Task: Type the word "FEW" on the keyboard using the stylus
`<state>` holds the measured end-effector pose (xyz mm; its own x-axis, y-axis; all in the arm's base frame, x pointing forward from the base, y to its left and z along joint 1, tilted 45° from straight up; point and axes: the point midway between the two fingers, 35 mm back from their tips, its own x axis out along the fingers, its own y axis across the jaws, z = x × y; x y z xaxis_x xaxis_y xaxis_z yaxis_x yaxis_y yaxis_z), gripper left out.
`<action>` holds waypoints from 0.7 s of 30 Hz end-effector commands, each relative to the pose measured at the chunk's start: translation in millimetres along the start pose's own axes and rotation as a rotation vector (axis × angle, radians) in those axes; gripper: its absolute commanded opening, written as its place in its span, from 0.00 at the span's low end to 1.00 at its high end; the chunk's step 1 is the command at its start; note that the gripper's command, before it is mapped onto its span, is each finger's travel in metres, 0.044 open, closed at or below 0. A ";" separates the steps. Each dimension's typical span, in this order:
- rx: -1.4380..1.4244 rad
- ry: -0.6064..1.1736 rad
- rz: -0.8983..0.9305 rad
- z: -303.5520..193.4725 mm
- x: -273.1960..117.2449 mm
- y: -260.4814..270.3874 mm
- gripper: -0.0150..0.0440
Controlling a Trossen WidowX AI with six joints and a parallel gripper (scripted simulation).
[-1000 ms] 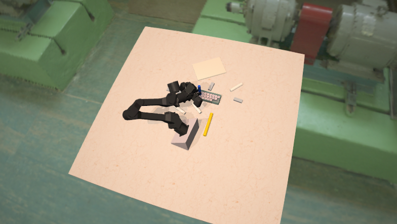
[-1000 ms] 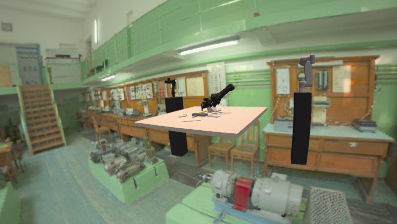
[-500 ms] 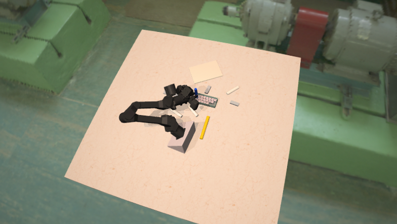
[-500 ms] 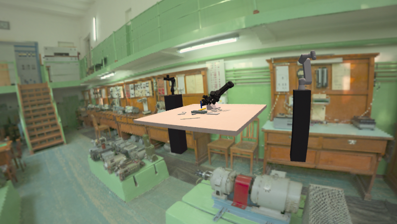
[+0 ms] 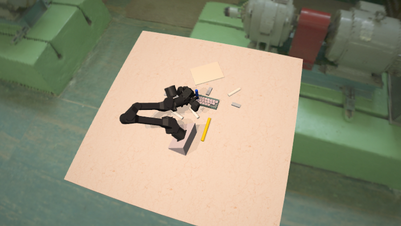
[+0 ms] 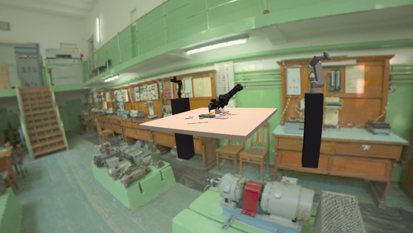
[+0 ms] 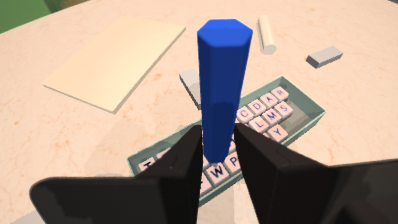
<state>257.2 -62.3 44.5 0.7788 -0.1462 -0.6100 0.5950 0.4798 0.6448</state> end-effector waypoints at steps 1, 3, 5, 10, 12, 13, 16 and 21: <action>0.005 -0.001 -0.004 -2.6 1.1 -1.4 0.39; 0.005 -0.001 -0.004 -3.9 1.9 -1.4 0.39; 0.005 -0.001 -0.004 -4.8 2.4 -1.4 0.39; 0.006 -0.001 -0.004 -6.8 3.5 -1.4 0.39; 0.006 -0.001 -0.004 -7.2 3.8 -1.4 0.39; 0.006 -0.001 -0.004 -7.7 4.0 -1.4 0.39; 0.006 -0.001 -0.004 -9.2 4.9 -1.4 0.39; 0.006 -0.001 -0.004 -11.2 6.1 -1.4 0.39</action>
<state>259.4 -54.9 36.4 0.7779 -0.1460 -0.6112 0.5961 0.4792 0.6443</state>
